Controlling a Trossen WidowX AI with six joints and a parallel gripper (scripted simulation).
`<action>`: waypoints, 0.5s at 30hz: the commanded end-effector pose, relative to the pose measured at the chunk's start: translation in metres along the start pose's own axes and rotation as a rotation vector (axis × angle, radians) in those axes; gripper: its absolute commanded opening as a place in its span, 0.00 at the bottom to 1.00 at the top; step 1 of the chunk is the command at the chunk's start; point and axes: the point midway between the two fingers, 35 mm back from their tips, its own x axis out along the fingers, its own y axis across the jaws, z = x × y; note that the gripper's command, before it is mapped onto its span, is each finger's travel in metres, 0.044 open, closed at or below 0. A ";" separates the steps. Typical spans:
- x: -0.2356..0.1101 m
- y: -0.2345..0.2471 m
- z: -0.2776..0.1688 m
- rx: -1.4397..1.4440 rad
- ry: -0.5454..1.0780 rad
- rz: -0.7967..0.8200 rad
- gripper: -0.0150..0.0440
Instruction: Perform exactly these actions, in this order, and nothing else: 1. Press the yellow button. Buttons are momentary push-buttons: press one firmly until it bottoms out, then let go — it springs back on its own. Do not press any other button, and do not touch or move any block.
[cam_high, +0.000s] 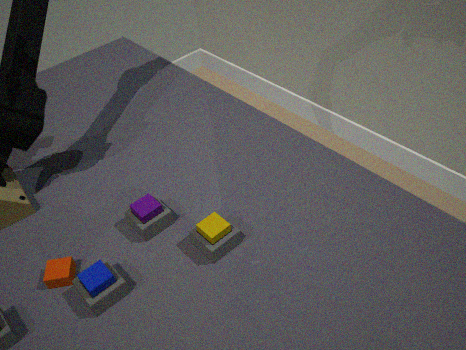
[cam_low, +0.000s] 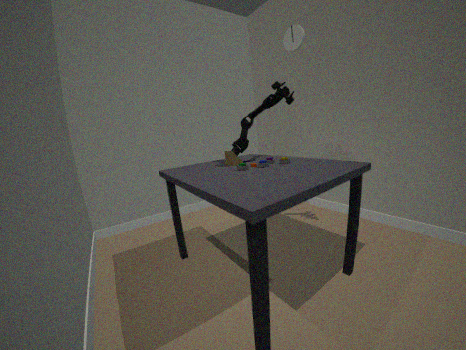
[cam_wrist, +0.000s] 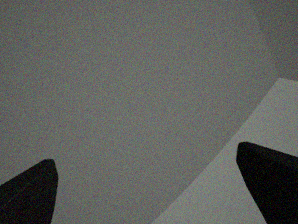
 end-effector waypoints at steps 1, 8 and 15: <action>0.037 0.040 -0.054 -0.058 0.203 0.172 0.93; 0.065 0.100 -0.151 -0.066 0.565 0.462 0.93; 0.048 0.156 -0.255 0.082 1.047 0.788 0.93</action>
